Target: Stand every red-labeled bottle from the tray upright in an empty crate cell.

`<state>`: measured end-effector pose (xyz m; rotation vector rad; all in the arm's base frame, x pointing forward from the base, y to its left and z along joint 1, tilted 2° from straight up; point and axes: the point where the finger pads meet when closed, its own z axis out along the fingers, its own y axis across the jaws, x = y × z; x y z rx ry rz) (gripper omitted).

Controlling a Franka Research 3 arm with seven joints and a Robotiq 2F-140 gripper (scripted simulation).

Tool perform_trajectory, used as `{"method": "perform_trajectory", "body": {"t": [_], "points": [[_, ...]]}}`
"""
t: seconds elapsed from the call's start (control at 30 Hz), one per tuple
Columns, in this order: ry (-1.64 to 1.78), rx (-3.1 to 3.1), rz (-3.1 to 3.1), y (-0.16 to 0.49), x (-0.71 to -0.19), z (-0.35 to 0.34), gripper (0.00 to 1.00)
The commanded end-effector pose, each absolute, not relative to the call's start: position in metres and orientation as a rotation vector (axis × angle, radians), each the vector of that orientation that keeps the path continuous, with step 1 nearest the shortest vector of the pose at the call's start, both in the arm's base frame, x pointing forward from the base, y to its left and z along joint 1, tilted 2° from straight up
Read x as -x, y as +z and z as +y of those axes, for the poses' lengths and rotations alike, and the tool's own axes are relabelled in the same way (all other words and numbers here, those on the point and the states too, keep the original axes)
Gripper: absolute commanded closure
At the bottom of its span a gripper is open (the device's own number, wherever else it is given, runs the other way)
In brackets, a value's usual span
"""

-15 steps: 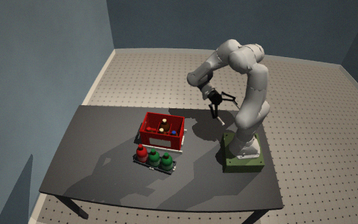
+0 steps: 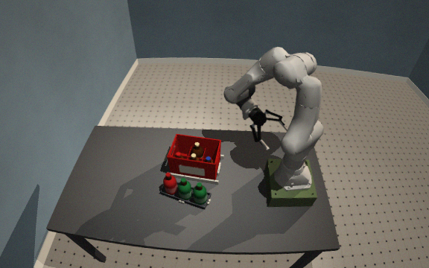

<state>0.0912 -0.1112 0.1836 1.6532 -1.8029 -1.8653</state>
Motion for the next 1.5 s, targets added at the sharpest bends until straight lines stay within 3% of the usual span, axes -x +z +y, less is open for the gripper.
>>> {"method": "perform_trajectory", "body": {"t": [0.0, 0.1, 0.17, 0.3, 0.33, 0.9, 0.93, 1.47], "points": [[-1.865, -1.653, -1.803, 0.184, -0.091, -0.111, 0.0], [-1.844, -1.679, -1.803, 0.183, -0.098, -0.112, 0.0], [-1.721, -1.825, -1.793, 0.179, -0.134, -0.113, 0.0], [-1.721, -1.825, -1.793, 0.179, -0.134, -0.113, 0.0], [-1.591, -1.963, -1.778, 0.175, -0.171, -0.115, 0.0], [-1.591, -1.963, -1.778, 0.175, -0.171, -0.115, 0.0], [-1.395, -2.156, -1.74, 0.172, -0.224, -0.115, 0.0], [-1.395, -2.156, -1.74, 0.172, -0.224, -0.115, 0.0]]}}
